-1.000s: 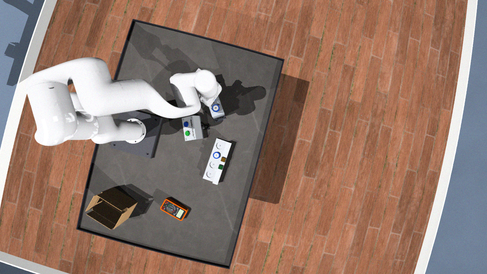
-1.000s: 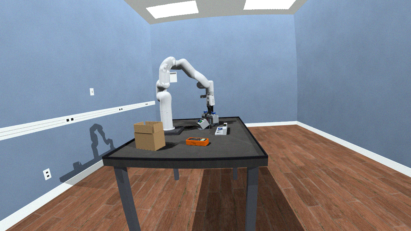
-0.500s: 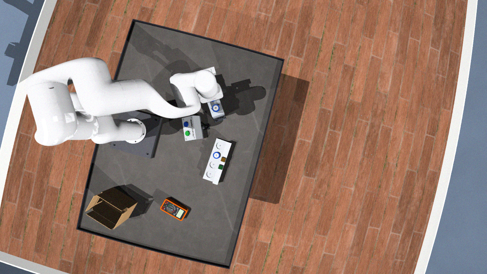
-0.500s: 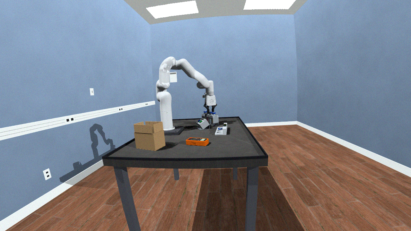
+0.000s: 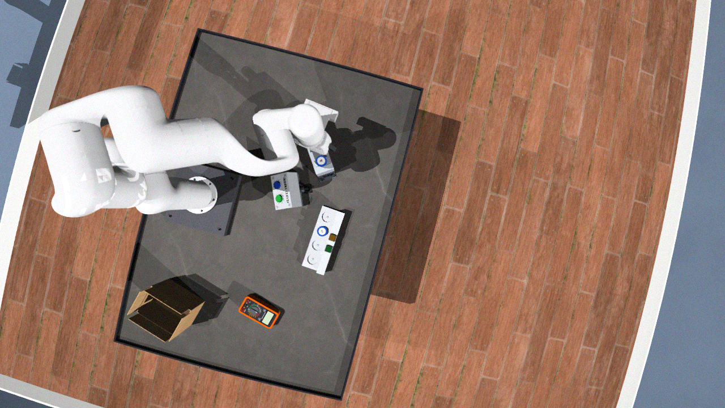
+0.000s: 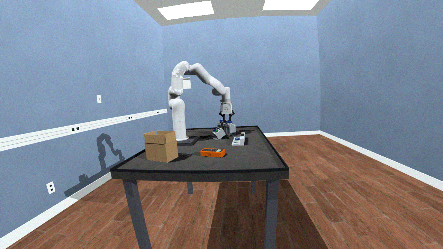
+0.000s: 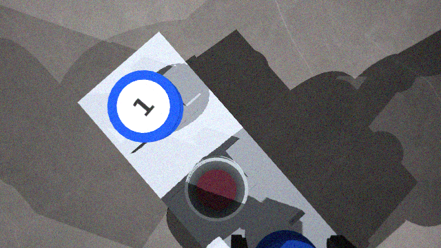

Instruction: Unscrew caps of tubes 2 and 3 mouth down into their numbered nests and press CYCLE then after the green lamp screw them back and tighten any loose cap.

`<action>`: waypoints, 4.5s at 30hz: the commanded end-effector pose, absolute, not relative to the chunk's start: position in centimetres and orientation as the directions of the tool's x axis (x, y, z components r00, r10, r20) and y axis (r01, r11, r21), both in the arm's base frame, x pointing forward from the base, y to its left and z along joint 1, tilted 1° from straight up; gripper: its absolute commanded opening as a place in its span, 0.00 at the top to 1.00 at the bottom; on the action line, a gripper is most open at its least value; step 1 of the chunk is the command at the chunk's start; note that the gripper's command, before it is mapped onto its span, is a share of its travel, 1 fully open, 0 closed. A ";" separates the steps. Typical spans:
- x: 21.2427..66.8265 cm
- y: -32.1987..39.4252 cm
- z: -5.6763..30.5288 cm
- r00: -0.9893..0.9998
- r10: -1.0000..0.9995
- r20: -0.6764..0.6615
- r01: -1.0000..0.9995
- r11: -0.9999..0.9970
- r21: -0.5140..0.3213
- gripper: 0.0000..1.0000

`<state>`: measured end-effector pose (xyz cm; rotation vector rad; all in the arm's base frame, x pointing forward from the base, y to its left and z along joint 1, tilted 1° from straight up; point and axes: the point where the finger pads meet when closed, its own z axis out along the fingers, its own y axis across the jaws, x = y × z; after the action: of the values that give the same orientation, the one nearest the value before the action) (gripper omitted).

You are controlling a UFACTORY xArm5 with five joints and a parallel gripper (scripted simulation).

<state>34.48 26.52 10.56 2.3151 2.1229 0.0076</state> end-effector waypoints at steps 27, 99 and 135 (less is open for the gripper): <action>34.6 26.6 10.7 -0.296 0.955 -0.010 0.955 0.296 0.011 1.00; 34.6 26.6 10.7 -0.154 0.988 -0.007 0.988 0.154 0.012 0.54; 34.6 26.6 10.8 -0.100 0.995 -0.007 0.995 0.100 0.012 1.00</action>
<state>34.48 26.52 10.64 2.2325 2.2097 0.0043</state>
